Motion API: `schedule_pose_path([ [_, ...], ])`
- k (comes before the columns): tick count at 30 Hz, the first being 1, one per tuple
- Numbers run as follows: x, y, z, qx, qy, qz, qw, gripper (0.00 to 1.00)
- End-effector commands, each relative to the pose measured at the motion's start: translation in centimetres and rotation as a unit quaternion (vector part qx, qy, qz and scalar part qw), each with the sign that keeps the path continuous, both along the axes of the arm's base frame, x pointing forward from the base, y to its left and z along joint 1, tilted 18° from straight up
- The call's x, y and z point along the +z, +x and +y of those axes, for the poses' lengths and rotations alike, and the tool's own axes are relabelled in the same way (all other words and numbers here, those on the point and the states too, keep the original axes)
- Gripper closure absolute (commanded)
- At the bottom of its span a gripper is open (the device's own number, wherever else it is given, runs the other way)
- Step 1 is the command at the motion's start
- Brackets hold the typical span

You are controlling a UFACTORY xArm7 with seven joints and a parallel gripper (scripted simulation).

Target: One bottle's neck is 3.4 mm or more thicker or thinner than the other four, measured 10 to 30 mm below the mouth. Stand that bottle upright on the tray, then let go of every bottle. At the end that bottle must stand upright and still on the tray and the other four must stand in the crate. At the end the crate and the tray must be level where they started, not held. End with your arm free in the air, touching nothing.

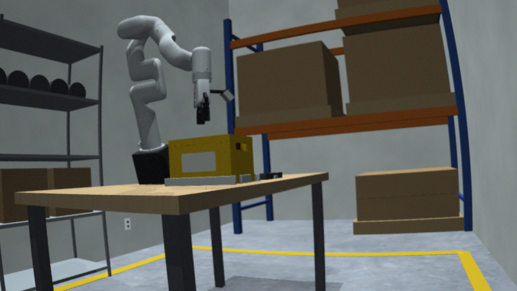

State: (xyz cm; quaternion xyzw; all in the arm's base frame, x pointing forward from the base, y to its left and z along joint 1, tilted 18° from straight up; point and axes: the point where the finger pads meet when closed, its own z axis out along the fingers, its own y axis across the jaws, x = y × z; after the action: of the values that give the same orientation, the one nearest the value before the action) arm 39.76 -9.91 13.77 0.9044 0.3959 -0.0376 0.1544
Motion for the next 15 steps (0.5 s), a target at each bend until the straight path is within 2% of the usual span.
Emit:
schedule_pose_path([
  [1, 0.05, 0.12, -0.01, 0.005, -0.002, -0.001, 1.000, 0.00],
  [6, 0.04, 0.12, -0.01, 0.005, -0.002, -0.001, 1.000, 0.00],
  [7, 0.04, 0.12, -0.01, 0.005, -0.002, -0.001, 1.000, 1.00],
  [15, 0.04, 0.12, -0.01, 0.005, -0.002, -0.001, 1.000, 1.00],
])
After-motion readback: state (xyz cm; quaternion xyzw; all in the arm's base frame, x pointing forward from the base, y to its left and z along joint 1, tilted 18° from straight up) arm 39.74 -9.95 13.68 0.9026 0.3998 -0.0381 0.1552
